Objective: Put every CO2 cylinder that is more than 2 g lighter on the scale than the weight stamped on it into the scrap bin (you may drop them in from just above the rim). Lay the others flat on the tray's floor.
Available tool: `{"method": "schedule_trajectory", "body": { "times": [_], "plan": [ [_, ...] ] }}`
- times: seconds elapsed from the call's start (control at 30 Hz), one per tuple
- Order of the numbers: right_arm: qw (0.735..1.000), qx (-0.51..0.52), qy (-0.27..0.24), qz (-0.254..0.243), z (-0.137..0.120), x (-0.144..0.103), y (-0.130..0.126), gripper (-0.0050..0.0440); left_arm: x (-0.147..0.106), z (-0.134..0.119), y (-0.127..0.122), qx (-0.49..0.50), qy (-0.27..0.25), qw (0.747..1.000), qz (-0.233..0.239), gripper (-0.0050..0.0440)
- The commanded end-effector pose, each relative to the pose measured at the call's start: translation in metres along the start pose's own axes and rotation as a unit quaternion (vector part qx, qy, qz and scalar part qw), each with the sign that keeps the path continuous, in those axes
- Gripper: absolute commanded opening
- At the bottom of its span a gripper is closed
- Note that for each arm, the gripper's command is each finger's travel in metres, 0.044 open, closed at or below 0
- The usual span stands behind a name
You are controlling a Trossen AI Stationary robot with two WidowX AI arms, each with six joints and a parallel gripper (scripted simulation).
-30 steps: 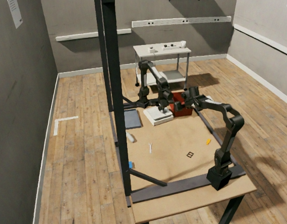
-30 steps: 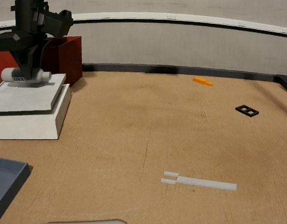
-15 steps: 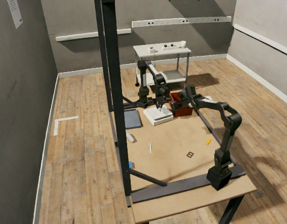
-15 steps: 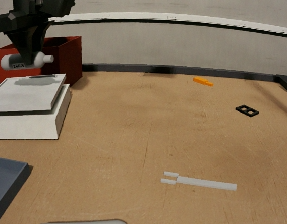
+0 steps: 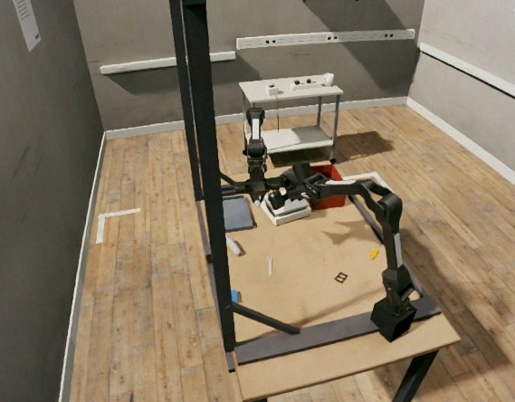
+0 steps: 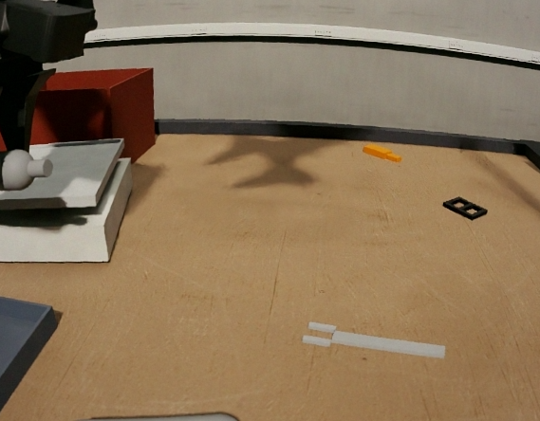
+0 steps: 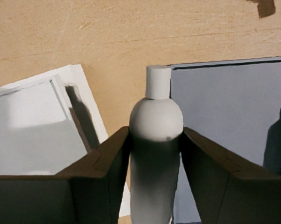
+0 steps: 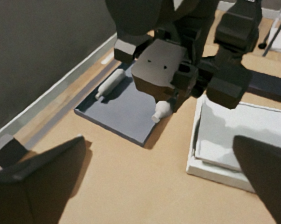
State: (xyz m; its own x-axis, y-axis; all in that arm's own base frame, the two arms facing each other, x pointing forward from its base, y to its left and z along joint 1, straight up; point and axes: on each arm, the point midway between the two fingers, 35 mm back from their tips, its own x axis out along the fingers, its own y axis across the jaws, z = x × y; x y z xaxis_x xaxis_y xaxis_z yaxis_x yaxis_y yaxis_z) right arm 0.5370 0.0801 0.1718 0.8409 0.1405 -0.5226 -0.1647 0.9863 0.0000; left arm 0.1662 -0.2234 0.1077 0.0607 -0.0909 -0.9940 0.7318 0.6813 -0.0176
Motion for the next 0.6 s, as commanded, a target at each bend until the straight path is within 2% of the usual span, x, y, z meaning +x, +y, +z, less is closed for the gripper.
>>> {"method": "schedule_trajectory", "body": {
  "times": [0.0,0.13,0.2,0.33,0.57],
  "plan": [
    [1.000,-0.010,-0.016,0.016,0.019,0.022,0.023,0.0440,0.014,-0.005,-0.046,-0.015,0.008,1.000,0.001,-0.0050],
    [1.000,-0.014,-0.014,0.023,0.017,0.031,0.033,0.0440,0.028,-0.022,-0.083,-0.027,0.023,0.999,0.003,-0.0050],
    [1.000,-0.014,-0.014,0.023,0.017,0.031,0.033,0.0440,0.028,-0.022,-0.083,-0.027,0.023,0.999,0.003,-0.0050],
    [1.000,-0.015,-0.014,0.024,0.016,0.032,0.034,0.0440,0.038,-0.038,-0.108,-0.036,0.033,0.999,0.008,-0.0050],
    [1.000,-0.015,-0.014,0.024,0.016,0.032,0.034,0.0440,0.045,-0.052,-0.130,-0.044,0.038,0.998,0.011,-0.0050]
  ]
}}
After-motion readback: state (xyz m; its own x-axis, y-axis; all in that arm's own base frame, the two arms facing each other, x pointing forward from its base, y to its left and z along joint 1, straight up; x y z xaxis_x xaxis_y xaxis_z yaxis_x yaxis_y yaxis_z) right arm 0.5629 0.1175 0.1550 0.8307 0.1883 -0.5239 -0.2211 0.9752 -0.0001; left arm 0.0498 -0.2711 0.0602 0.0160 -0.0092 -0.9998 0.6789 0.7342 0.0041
